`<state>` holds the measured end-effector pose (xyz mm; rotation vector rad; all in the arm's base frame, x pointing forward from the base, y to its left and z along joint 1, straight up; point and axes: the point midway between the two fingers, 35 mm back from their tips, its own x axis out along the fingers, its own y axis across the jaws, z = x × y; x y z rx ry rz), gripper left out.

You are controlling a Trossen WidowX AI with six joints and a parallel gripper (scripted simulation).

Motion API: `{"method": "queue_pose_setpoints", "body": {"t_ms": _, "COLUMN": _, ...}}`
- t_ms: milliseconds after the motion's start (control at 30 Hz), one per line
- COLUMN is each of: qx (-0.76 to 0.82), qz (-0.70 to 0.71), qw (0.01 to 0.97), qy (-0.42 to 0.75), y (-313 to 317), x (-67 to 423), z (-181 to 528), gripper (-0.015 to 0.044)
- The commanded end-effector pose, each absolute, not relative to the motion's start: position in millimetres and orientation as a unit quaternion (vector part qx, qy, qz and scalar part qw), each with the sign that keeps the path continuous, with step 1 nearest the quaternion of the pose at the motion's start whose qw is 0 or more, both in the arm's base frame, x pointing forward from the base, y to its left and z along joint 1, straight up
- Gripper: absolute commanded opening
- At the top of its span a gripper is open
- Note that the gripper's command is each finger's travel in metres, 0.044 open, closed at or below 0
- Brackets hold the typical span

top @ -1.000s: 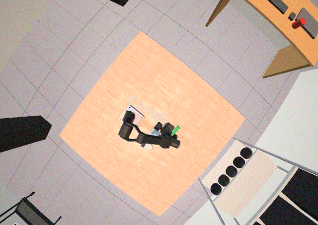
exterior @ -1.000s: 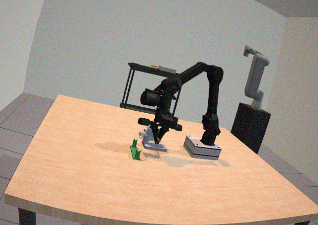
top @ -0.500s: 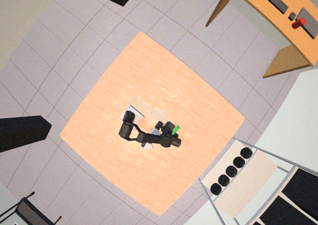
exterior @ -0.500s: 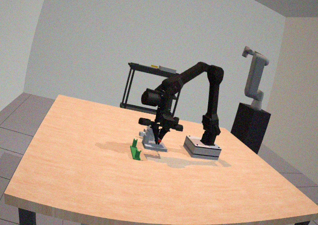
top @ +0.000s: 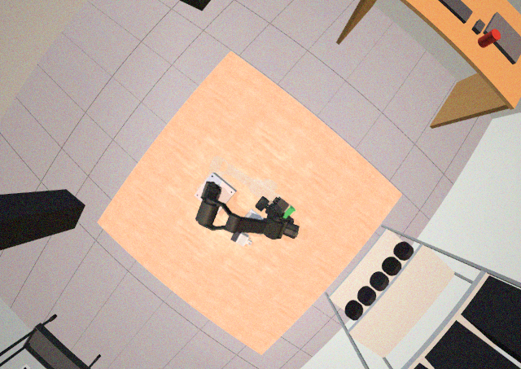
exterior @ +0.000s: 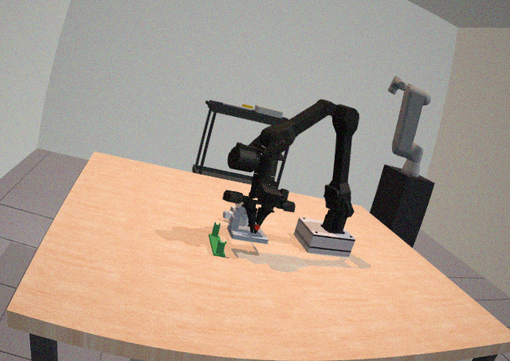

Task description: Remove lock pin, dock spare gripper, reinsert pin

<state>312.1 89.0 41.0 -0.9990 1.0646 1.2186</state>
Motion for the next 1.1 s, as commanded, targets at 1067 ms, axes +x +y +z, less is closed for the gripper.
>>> {"method": "queue_pose_setpoints", "body": {"t_ms": 1067, "qx": -0.429, "qz": 0.520, "qw": 0.579, "qy": 0.459, "y": 119.3, "x": 315.4, "z": 45.3, "gripper": 0.0000}}
